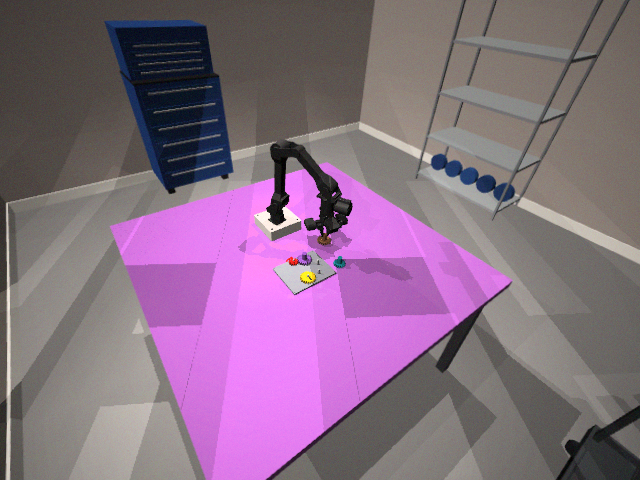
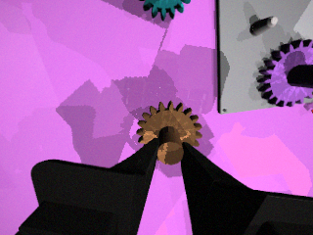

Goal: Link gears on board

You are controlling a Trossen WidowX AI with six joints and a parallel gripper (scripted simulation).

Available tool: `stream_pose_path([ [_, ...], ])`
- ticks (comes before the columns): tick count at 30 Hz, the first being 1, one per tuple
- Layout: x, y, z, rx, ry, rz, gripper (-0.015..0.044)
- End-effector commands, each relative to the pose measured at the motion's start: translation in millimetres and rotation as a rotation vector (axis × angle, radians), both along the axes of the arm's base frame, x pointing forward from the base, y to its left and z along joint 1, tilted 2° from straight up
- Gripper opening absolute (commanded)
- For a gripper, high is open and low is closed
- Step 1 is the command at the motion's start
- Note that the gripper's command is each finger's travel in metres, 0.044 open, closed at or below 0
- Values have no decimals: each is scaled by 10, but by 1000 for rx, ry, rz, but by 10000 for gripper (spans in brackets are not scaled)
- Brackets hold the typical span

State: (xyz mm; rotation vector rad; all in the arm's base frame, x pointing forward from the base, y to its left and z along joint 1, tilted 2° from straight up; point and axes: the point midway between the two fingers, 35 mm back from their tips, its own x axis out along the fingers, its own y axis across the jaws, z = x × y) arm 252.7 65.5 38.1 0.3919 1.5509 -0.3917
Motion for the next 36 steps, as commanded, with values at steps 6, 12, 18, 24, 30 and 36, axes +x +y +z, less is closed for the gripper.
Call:
stream_pose_path([
  [6,52,18,275,6,-14,-3,0],
  [12,53,18,427,6,-14,-3,0],
  [18,46,17,583,7,-15,-4,0],
  [24,27,13,736,7,-15,-4,0],
  [30,-1,6,890,6,-14,-3,0],
  [36,-38,-4,1043,6,-13,-3,0],
])
